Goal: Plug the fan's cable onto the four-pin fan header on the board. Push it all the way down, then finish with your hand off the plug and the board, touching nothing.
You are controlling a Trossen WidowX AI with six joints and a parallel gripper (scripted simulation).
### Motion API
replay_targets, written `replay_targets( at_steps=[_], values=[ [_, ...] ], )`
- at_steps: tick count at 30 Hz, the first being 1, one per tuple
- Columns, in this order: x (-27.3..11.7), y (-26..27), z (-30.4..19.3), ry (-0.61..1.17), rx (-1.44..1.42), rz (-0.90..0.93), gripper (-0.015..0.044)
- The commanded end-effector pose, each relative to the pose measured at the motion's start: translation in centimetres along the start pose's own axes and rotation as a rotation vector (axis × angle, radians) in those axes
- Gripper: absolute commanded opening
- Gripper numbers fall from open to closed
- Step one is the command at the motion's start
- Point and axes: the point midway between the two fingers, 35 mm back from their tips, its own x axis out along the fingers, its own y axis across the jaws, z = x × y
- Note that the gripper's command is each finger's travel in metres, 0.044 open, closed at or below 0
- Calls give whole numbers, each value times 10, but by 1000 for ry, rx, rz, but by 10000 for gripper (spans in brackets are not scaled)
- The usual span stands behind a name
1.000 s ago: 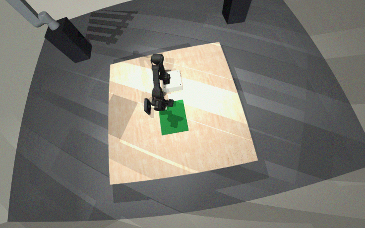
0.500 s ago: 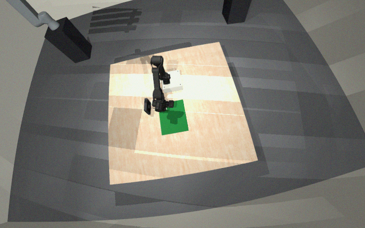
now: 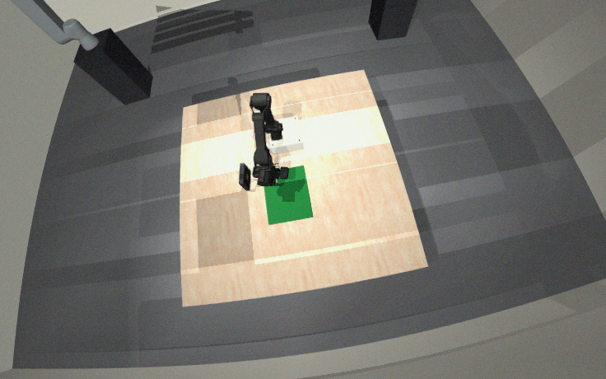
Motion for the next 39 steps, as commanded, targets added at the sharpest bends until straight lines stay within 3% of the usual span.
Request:
replay_targets(
  at_steps=[1, 39],
  values=[
    [0, 0, 1, -2, 0, -4, 0],
    [10, -1, 0, -1, -6, -4, 0]
  ],
)
